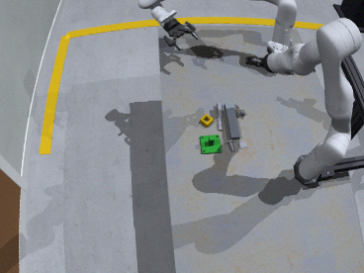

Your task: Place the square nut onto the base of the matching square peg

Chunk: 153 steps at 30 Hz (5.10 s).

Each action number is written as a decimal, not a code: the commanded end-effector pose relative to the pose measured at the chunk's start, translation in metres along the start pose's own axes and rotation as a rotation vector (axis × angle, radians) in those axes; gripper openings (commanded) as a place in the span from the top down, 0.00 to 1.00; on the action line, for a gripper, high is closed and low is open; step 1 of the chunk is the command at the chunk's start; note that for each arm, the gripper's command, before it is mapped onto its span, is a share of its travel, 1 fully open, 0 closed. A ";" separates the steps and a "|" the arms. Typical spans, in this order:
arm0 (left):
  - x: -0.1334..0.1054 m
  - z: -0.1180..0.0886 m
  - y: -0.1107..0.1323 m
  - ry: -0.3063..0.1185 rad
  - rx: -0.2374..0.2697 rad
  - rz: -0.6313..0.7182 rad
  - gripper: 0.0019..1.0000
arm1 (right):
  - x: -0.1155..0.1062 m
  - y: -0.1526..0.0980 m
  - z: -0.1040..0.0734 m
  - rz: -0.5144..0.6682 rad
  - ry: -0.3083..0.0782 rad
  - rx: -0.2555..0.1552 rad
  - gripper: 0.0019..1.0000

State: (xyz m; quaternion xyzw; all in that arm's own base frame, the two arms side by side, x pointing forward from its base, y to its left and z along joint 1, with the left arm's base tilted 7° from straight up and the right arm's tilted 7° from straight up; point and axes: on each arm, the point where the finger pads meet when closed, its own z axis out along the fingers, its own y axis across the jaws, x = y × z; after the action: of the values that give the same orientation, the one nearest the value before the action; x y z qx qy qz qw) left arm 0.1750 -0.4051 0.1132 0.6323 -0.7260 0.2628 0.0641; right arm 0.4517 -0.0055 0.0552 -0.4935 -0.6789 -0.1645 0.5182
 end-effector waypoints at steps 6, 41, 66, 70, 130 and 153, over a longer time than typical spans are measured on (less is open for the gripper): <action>0.001 0.000 0.000 0.002 0.001 0.000 0.00 | 0.001 0.000 -0.001 -0.002 -0.001 -0.001 0.00; 0.001 0.000 0.000 0.002 0.001 0.000 0.00 | -0.013 -0.024 -0.040 -0.012 -0.060 -0.100 0.00; 0.001 0.000 0.000 0.002 0.001 0.000 0.00 | -0.074 -0.197 -0.178 0.004 -0.393 -0.457 0.00; 0.001 0.000 0.000 0.002 0.001 0.000 0.00 | -0.079 -0.222 -0.188 0.013 -0.436 -0.486 0.00; 0.001 0.000 0.000 0.002 0.001 0.000 0.00 | -0.061 -0.656 -0.164 0.339 -1.143 -0.538 0.00; 0.005 0.003 0.000 0.009 -0.012 0.037 0.39 | -0.061 -0.656 -0.164 0.339 -1.144 -0.538 0.00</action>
State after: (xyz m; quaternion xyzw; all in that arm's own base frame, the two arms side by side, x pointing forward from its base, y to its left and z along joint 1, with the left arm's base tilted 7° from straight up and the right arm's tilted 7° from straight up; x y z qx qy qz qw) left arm 0.1748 -0.4095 0.1118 0.6198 -0.7369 0.2618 0.0658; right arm -0.0128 -0.4567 0.2577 -0.7159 -0.6953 0.0431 -0.0466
